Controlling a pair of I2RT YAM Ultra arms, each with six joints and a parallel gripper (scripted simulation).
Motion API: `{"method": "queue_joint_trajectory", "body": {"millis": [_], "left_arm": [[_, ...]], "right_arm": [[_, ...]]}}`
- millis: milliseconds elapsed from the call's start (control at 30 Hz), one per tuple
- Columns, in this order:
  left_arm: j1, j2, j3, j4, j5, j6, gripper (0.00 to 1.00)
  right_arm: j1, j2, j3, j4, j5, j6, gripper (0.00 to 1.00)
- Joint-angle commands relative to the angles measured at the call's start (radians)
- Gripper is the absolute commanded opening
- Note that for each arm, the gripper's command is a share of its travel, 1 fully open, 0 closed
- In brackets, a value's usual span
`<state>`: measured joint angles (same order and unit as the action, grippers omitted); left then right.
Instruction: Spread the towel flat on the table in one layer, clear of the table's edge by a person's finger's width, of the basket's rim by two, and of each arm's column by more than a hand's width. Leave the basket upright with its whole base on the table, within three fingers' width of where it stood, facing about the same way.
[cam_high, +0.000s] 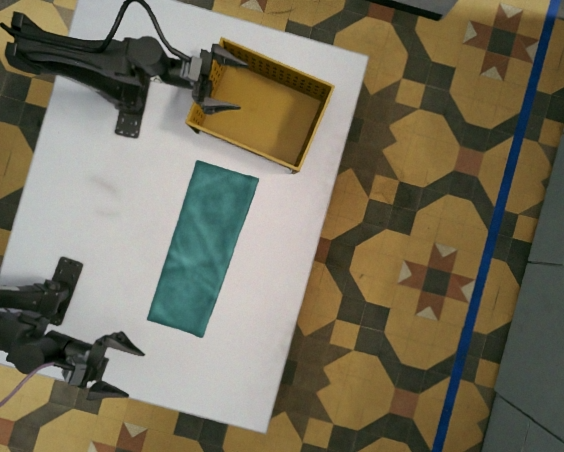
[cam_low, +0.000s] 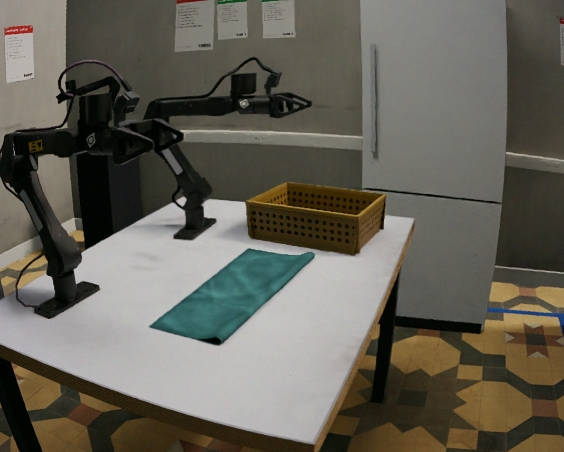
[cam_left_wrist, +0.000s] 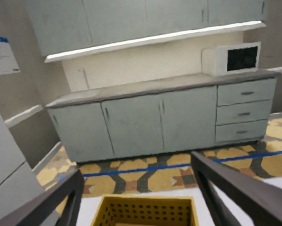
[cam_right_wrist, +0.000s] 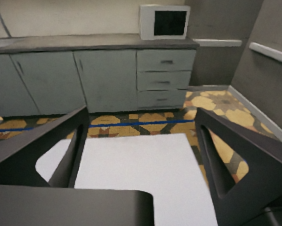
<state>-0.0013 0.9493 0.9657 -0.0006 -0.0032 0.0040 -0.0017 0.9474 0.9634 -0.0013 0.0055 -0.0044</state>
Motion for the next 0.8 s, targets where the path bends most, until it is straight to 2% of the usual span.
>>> {"method": "queue_joint_trajectory", "body": {"millis": [0,67,133,500,633,767], "left_arm": [[0.011,-0.04,-0.041,-0.033,0.052,0.04,0.34],[0.011,-0.06,-0.07,-0.058,0.091,0.077,0.34],[0.011,-0.06,-0.07,-0.058,0.091,0.077,0.34],[-0.035,-0.142,-0.194,-0.236,0.262,0.317,0.34],[-0.066,-0.149,-0.223,-0.307,0.292,0.409,0.34],[-0.093,-0.151,-0.2,-0.347,0.291,0.455,0.34]], "right_arm": [[-0.02,-0.035,-0.042,-0.027,-0.065,-0.039,0.34],[-0.031,-0.051,-0.073,-0.047,-0.113,-0.076,0.34],[-0.031,-0.051,-0.073,-0.047,-0.113,-0.076,0.34],[-0.072,-0.101,-0.213,-0.188,-0.34,-0.335,0.34],[-0.062,-0.067,-0.249,-0.254,-0.401,-0.445,0.34],[-0.049,-0.055,-0.222,-0.287,-0.414,-0.509,0.34]]}}
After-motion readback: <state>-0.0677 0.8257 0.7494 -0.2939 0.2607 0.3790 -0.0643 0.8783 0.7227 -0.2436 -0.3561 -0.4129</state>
